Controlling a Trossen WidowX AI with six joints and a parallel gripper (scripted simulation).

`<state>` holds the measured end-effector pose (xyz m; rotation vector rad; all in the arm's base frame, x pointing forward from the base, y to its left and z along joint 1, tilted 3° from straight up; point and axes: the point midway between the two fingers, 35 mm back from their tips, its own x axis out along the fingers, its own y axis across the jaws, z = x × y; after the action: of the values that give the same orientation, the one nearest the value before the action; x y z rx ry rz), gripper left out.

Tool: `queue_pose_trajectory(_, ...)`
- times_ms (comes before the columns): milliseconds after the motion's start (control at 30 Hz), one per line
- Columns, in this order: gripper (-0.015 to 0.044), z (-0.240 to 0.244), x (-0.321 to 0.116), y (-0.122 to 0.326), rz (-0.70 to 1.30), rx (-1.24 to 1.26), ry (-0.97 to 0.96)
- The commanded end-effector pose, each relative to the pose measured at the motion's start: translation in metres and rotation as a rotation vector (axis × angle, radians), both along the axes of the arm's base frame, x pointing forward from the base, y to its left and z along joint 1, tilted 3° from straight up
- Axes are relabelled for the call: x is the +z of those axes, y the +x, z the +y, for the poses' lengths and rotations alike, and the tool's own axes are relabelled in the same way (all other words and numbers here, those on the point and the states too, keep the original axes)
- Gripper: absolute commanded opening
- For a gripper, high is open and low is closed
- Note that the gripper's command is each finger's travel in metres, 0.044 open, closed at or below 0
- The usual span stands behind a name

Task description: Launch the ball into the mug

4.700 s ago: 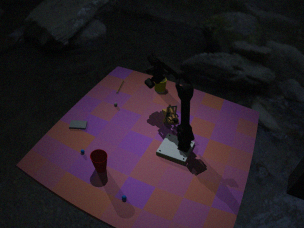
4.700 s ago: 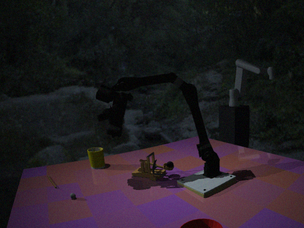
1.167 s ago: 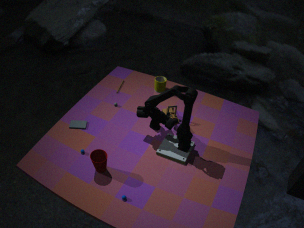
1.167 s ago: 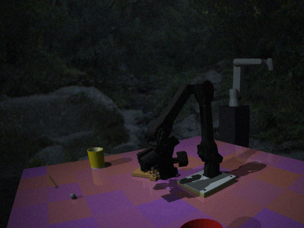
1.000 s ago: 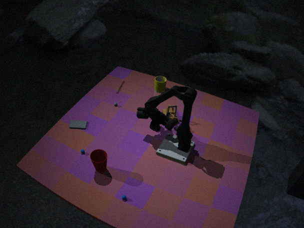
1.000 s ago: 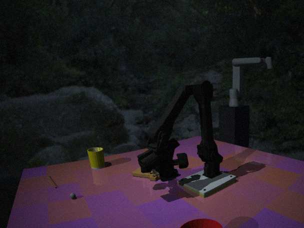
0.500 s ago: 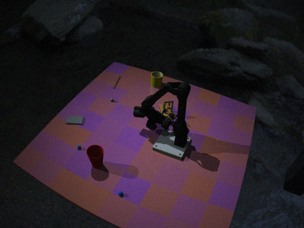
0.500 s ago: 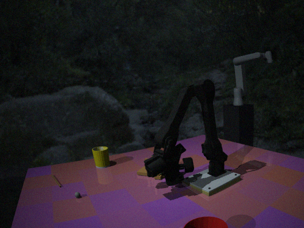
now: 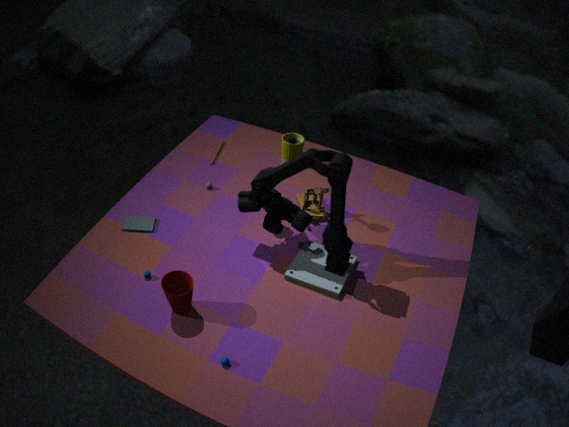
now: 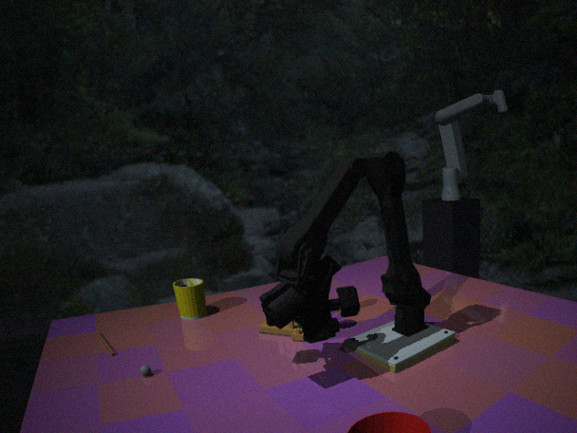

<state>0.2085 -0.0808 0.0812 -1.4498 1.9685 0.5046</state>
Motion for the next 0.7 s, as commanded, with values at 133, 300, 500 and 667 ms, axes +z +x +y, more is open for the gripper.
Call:
queue_pose_trajectory(133, 0.0, 0.025, 0.071, 0.012, -0.015, -0.006, 0.001)
queue_pose_trajectory(300, 0.0079, 0.018, 0.052, 0.014, -0.026, -0.018, 0.005)
queue_pose_trajectory(500, 0.0236, 0.01, 0.055, 0.029, -0.145, -0.148, 0.047)
queue_pose_trajectory(667, 0.0368, -0.002, 0.059, 0.036, -0.23, -0.197, 0.055)
